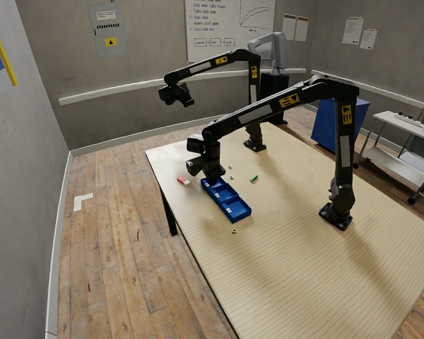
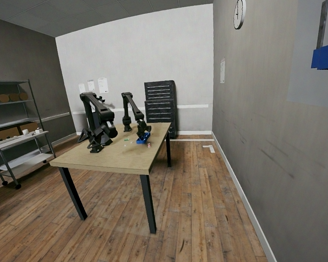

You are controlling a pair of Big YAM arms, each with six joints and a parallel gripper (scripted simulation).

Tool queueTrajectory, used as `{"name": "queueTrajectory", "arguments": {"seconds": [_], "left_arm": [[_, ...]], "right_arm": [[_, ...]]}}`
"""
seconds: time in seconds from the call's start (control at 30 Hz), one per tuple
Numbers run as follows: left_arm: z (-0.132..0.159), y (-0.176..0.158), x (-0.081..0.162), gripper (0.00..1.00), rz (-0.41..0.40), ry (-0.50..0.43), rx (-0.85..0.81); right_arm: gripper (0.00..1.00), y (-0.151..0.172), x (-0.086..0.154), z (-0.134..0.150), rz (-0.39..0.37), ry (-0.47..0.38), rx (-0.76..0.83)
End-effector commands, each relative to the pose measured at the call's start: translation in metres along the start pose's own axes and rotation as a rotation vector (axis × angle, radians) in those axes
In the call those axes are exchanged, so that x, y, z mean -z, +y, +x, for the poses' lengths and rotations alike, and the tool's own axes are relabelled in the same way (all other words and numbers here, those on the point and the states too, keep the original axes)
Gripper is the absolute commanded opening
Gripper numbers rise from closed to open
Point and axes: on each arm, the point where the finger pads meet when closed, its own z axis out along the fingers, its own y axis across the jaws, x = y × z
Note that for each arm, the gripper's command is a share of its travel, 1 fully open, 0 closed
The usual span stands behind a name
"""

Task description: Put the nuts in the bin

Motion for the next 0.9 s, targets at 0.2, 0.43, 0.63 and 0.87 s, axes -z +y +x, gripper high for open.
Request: {"name": "queueTrajectory", "arguments": {"seconds": [0.2, 0.43, 0.63, 0.87], "left_arm": [[-0.007, -0.010, 0.013, 0.09, 0.025, -0.021, 0.001], [-0.009, -0.022, 0.036, 0.09, 0.053, -0.044, 0.002], [-0.007, -0.019, 0.042, 0.09, 0.047, -0.040, -0.004], [-0.002, -0.013, 0.040, 0.09, 0.025, -0.022, -0.004]], "right_arm": [[1.00, -0.005, -0.003, 0.003, -0.004, 0.003, -0.015], [1.00, -0.005, -0.003, 0.003, -0.004, 0.003, -0.015], [1.00, -0.005, -0.003, 0.003, -0.004, 0.003, -0.015], [1.00, -0.005, -0.003, 0.003, -0.004, 0.003, -0.015]]}}
